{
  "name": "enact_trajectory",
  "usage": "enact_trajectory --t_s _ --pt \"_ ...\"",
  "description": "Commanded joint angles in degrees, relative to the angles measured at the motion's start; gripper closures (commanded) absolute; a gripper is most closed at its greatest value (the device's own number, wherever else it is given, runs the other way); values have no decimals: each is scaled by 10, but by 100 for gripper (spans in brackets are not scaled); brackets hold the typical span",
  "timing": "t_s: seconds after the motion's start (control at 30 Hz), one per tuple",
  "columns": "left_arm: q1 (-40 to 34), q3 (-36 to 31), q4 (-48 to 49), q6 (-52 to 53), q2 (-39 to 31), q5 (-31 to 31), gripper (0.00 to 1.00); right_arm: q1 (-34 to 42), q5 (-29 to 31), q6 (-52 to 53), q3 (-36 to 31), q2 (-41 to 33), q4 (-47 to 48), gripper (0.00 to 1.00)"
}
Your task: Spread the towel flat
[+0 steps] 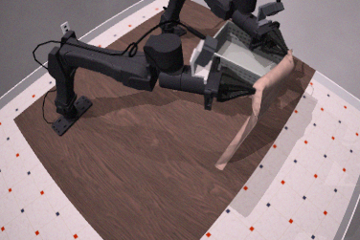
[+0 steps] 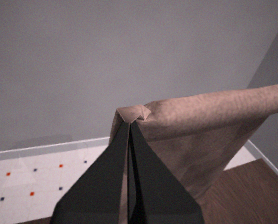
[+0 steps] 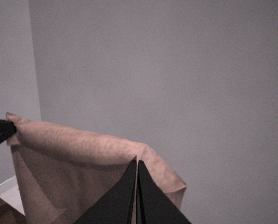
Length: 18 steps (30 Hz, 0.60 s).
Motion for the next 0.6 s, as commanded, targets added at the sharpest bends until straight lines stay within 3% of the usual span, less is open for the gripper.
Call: enact_trajectory --t_s 0.0,0.33,0.57 --pt "13 33 -94 5 -62 -9 100 13 9 2 31 -41 -79 100" --pt "10 38 -136 5 -69 -8 100 4 11 3 48 -34 -129 100" --pt "1 47 -224 5 -88 -7 100 21 10 2 12 -68 -193 100"
